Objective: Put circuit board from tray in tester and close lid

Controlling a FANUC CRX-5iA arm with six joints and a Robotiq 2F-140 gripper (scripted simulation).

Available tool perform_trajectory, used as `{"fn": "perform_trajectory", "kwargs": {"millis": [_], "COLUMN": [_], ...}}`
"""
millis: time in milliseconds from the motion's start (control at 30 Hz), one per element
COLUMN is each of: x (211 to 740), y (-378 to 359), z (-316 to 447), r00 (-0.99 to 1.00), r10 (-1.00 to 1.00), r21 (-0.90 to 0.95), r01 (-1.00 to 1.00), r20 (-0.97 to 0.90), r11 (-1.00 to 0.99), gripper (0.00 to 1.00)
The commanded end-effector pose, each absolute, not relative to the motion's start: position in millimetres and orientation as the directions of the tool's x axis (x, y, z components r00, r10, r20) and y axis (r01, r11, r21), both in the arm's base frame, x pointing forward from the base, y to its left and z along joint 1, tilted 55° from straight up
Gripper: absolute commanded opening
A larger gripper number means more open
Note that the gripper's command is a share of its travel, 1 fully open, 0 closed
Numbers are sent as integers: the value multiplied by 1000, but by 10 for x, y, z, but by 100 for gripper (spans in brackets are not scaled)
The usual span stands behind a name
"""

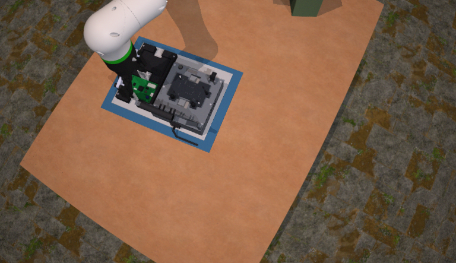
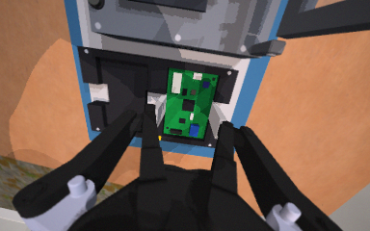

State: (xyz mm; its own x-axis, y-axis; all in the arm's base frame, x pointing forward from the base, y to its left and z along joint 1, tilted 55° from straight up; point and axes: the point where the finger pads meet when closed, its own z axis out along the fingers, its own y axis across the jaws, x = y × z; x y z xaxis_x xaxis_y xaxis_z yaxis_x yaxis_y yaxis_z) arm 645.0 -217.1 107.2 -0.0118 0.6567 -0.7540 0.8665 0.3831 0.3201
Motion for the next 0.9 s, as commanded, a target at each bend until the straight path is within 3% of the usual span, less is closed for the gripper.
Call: {"fn": "perform_trajectory", "kwargs": {"millis": [0,867], "x": [6445,6353], "y": [-2163,-2043], "z": [1078,1184], "r00": [-12,-12], "r10": [657,657], "r21": [320,320], "r01": [866,866], "r20": [-754,-754], "r11": [383,383], "gripper": [46,46]}}
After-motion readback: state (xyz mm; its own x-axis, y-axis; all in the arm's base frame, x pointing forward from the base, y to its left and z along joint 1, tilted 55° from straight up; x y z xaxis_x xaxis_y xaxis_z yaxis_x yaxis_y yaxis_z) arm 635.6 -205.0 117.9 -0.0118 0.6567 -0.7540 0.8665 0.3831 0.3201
